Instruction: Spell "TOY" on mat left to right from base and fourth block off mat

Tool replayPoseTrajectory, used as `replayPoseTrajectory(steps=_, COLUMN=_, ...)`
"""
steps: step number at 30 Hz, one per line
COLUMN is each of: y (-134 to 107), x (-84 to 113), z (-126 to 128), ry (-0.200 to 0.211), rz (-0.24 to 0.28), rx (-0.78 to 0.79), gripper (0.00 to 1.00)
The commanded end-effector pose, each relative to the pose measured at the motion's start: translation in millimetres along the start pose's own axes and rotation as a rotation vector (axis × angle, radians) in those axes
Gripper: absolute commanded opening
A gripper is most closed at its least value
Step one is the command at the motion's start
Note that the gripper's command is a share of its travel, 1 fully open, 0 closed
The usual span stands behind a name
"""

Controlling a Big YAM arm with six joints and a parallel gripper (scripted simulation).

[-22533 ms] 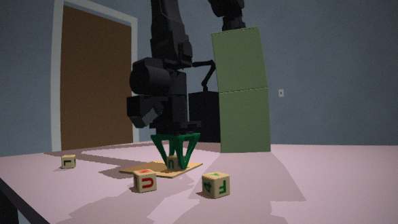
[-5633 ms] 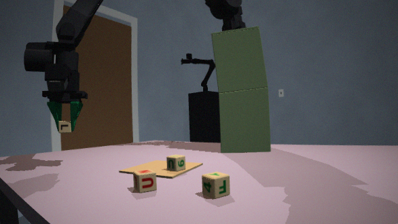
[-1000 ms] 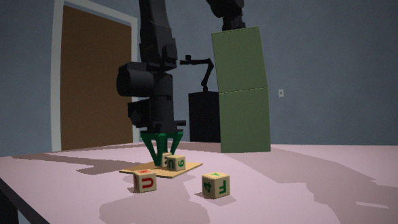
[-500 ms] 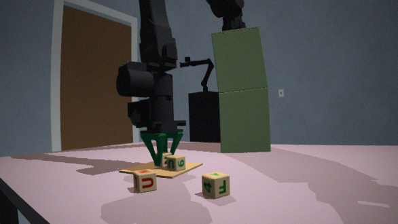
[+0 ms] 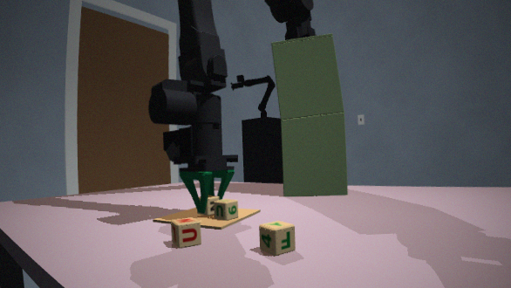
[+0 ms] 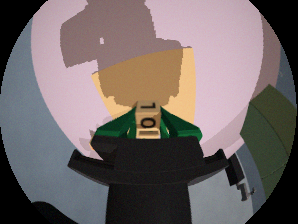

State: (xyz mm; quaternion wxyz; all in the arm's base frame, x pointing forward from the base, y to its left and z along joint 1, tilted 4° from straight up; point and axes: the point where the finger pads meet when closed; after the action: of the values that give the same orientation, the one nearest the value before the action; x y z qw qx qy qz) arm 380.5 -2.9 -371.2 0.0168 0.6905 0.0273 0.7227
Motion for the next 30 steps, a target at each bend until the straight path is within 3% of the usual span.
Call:
replayPoseTrajectory(steps=1, y=8.8, x=-4.1, z=-11.9, ry=-0.013, rz=-0.003, rx=-0.004, gripper=0.26)
replayPoseTrajectory(steps=30, y=10.4, x=-4.2, z=-11.3, ry=-0.01, rz=-0.003, rx=-0.006, gripper=0.26)
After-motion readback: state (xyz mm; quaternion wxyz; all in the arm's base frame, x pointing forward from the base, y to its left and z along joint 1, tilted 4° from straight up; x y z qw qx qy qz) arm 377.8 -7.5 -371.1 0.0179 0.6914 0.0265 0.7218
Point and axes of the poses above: the point where the finger pads meet when closed, its own x axis back along the fingers, its own z axis across the jaws, y = z × x, and after that the axes turned 2 degrees about -x, right-handed
